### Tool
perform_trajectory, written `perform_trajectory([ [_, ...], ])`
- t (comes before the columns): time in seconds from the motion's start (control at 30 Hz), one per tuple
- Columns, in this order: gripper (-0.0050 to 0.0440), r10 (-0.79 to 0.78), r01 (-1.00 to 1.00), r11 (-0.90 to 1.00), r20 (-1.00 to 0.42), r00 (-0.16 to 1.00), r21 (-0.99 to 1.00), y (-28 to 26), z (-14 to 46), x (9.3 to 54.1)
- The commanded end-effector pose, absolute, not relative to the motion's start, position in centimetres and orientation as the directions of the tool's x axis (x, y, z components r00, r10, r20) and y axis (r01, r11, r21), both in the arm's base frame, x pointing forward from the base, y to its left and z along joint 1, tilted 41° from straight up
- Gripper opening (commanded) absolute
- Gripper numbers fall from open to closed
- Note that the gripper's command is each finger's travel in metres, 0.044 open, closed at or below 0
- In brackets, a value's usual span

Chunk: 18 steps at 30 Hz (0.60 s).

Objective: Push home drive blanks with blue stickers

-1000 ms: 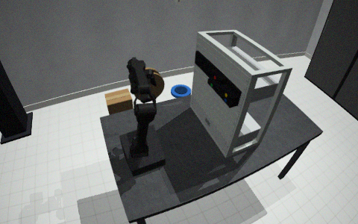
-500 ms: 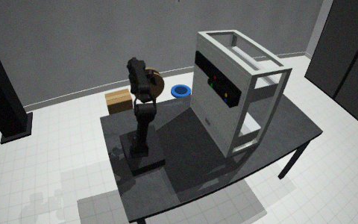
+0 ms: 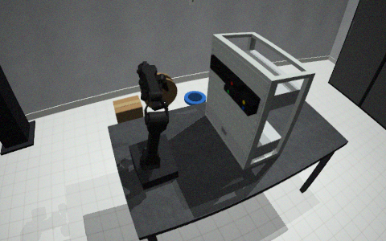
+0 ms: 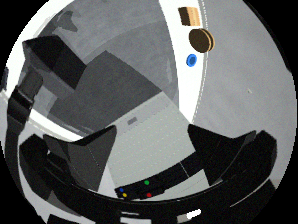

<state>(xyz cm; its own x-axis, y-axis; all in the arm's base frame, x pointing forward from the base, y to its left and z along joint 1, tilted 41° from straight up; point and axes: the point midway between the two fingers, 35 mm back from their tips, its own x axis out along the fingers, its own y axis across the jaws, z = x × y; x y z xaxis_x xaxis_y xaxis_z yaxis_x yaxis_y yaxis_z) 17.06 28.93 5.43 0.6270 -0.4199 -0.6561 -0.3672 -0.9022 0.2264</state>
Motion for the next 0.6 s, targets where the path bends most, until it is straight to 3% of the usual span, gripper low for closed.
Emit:
perform_trajectory([
  [0.0, 0.0440, -0.377, -0.352, -0.919, -0.665, 0.645, 0.180, 29.3, 6.1, 17.5],
  [0.57, 0.0440, -0.092, -0.226, -0.964, -0.614, 0.784, -0.144, 30.7, 9.1, 20.7],
])
